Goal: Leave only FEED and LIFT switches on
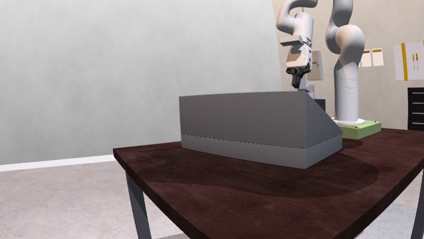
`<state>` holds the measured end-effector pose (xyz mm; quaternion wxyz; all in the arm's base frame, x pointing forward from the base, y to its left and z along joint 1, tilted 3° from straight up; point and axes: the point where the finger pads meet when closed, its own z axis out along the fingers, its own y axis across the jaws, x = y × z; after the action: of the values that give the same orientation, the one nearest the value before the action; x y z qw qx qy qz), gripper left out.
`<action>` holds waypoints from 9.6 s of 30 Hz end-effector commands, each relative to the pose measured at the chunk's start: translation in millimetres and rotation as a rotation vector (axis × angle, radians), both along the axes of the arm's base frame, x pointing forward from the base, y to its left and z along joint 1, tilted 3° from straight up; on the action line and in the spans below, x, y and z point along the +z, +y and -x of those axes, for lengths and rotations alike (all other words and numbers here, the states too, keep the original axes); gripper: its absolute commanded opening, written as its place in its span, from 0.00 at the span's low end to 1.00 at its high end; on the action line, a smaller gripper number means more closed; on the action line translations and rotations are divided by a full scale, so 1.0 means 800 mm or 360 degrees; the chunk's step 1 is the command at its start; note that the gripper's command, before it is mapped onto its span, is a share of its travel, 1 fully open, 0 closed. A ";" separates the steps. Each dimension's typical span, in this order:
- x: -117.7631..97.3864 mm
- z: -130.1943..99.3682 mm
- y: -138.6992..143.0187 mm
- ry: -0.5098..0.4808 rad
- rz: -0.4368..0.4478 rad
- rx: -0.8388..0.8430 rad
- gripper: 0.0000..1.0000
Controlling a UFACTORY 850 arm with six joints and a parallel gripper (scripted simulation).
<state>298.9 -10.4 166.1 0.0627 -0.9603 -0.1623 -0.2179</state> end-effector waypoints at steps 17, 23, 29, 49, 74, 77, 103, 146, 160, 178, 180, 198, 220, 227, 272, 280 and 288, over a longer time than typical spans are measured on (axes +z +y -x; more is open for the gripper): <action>-0.039 -0.019 0.008 -0.0007 0.0002 0.0000 0.00; -0.063 -0.030 0.014 -0.0007 0.0002 0.0000 0.00; -0.092 -0.043 0.020 -0.0007 0.0002 0.0000 0.00; -0.123 -0.058 0.027 -0.0007 0.0002 0.0000 0.00; -0.123 -0.059 0.027 -0.0007 0.0002 0.0000 0.00; -0.123 -0.059 0.027 -0.0007 0.0002 0.0000 0.00; -0.122 -0.061 0.028 -0.0007 0.0002 0.0000 0.00; -0.105 -0.093 0.038 -0.0007 0.0002 0.0000 0.00; -0.102 -0.098 0.040 -0.0007 0.0002 0.0000 0.00; -0.102 -0.099 0.040 -0.0007 0.0002 0.0000 0.00; -0.102 -0.099 0.040 -0.0007 0.0002 0.0000 0.00; -0.109 -0.085 0.036 -0.0007 0.0002 0.0000 0.00; -0.038 -0.053 0.021 -0.0007 0.0002 0.0000 0.00; -0.007 -0.040 0.014 -0.0007 0.0002 0.0000 0.00; 0.011 0.033 0.091 0.0146 0.0072 -0.0002 0.00; 0.015 0.055 0.142 0.0053 0.0060 -0.0010 0.00; 0.019 0.063 0.166 0.0000 0.0013 -0.0002 0.00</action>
<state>248.0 119.8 181.0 0.0577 -0.9632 -0.1636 -0.2054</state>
